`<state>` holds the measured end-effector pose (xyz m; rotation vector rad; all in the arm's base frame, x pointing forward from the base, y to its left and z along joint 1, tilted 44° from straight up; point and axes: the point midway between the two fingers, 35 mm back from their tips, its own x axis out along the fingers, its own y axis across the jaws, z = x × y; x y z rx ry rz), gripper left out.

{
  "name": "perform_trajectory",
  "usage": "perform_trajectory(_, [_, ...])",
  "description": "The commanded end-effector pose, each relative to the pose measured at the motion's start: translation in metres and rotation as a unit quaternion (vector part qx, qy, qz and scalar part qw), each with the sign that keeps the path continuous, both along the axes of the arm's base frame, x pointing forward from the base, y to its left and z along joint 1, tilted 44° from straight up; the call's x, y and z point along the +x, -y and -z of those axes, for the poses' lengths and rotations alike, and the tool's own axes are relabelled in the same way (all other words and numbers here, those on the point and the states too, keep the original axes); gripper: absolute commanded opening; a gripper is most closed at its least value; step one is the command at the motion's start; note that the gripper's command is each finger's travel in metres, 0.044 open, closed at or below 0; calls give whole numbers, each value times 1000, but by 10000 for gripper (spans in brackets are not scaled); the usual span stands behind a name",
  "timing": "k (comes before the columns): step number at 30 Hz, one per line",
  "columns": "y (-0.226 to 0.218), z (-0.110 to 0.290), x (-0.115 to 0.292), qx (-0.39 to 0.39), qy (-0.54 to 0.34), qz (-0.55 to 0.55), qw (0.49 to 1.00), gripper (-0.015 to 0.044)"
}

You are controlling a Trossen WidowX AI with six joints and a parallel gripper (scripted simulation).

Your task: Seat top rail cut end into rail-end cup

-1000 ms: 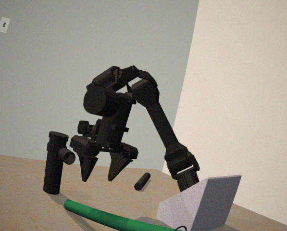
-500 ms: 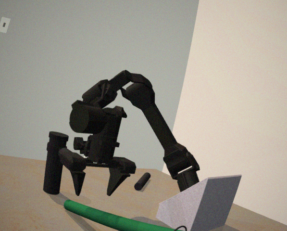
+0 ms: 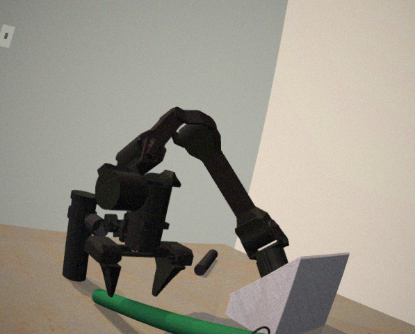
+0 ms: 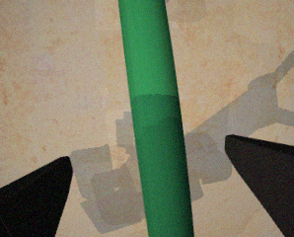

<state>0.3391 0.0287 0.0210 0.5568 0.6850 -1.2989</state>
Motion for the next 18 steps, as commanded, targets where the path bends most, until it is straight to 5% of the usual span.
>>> perform_trajectory(1, [5, 5, -2, -4, -6, -1, 1000, 440])
perform_trajectory(18, [24, 25, 2, -4, -6, -2, 1000, 440])
